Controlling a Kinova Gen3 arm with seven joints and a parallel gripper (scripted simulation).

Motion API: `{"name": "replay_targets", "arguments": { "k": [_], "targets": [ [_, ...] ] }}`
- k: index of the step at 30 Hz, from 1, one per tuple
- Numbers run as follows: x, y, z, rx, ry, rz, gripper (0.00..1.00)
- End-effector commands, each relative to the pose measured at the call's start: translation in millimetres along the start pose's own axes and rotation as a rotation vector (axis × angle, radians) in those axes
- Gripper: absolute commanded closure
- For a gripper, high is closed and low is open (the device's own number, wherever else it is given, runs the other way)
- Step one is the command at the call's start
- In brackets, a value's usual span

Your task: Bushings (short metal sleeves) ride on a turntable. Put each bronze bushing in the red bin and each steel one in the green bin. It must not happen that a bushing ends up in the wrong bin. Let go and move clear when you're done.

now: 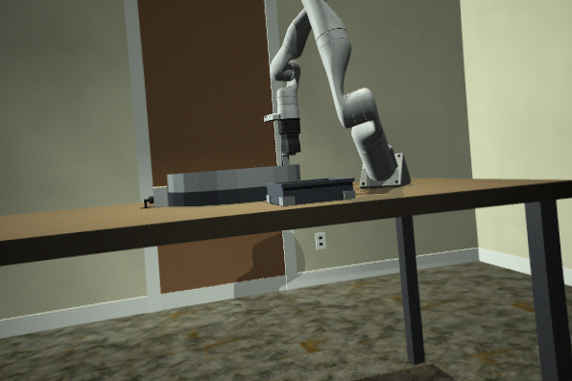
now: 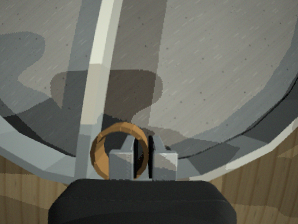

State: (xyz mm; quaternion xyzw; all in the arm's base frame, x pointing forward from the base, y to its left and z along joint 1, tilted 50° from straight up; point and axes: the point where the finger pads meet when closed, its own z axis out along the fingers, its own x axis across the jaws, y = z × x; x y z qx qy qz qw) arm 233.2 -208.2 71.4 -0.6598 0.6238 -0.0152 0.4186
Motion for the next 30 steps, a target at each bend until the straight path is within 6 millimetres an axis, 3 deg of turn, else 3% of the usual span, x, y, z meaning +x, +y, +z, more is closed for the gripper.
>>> {"name": "replay_targets", "arguments": {
  "k": [1, 30],
  "targets": [
    [0.4, 0.0, -0.4, 0.0, 0.001, 0.0, 1.0],
    [0.5, 0.0, -4.6, 0.0, -0.004, 0.0, 1.0]
  ]
}}
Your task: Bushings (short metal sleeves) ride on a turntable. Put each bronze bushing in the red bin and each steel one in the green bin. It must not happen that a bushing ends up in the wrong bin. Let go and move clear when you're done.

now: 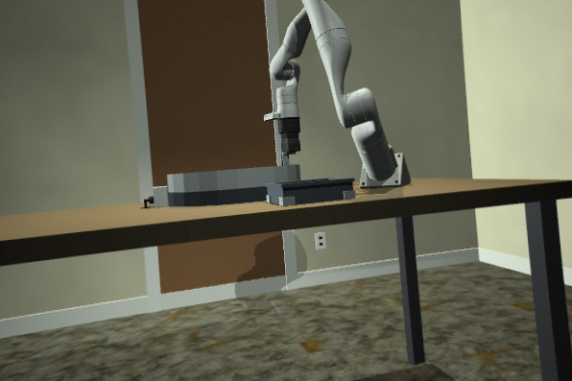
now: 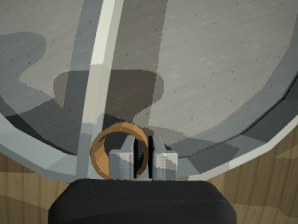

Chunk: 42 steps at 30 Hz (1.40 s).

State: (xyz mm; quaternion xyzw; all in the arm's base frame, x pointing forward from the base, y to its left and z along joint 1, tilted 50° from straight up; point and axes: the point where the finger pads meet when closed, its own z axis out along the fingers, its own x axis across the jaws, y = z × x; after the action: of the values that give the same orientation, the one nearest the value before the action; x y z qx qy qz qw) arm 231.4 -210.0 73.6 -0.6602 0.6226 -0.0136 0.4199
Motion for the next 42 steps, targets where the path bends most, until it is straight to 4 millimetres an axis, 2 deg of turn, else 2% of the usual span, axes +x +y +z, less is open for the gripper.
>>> {"name": "replay_targets", "arguments": {
  "k": [1, 42],
  "targets": [
    [0, 0, -2, 0.0, 0.0, 0.0, 1.0],
    [1, 0, -15, 0.0, -0.001, 0.0, 1.0]
  ]
}}
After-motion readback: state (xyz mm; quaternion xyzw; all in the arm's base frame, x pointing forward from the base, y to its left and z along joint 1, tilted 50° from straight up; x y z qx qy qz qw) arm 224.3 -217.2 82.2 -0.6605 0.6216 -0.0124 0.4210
